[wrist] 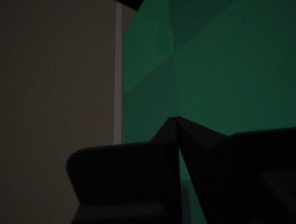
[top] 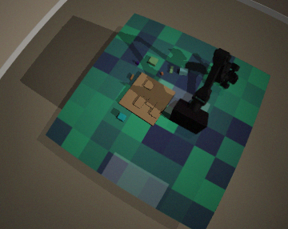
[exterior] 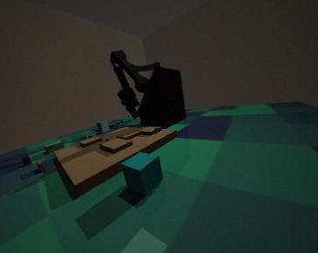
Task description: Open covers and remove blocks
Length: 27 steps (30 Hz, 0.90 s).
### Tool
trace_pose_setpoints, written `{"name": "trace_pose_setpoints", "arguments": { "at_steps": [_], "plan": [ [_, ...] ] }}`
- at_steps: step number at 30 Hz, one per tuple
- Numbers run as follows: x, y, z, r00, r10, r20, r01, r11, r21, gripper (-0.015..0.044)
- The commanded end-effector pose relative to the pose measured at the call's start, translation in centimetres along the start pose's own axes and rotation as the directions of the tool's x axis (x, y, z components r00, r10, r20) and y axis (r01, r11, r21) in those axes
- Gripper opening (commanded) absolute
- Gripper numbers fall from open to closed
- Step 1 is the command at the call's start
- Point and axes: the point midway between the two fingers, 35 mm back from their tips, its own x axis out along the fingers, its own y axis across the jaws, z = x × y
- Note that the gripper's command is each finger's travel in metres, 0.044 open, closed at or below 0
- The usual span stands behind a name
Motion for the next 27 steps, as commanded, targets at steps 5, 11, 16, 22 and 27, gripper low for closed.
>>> {"name": "trace_pose_setpoints", "arguments": {
  "at_steps": [5, 11, 16, 22, 27],
  "plan": [
    [-0.2, 1.4, -3.4, 0.996, 0.001, -0.086, -0.005, 0.998, -0.055, 0.0],
    [-0.5, 2.1, -5.9, 0.989, -0.006, -0.147, -0.008, 0.995, -0.095, 0.0],
    [-0.9, 2.7, -7.9, 0.98, -0.015, -0.199, -0.011, 0.992, -0.129, 0.0],
    [-1.7, 3.3, -10.4, 0.965, -0.028, -0.26, -0.017, 0.985, -0.171, 0.0],
    [-2.5, 3.6, -12.5, 0.949, -0.044, -0.314, -0.024, 0.977, -0.21, 0.0]
  ]
}}
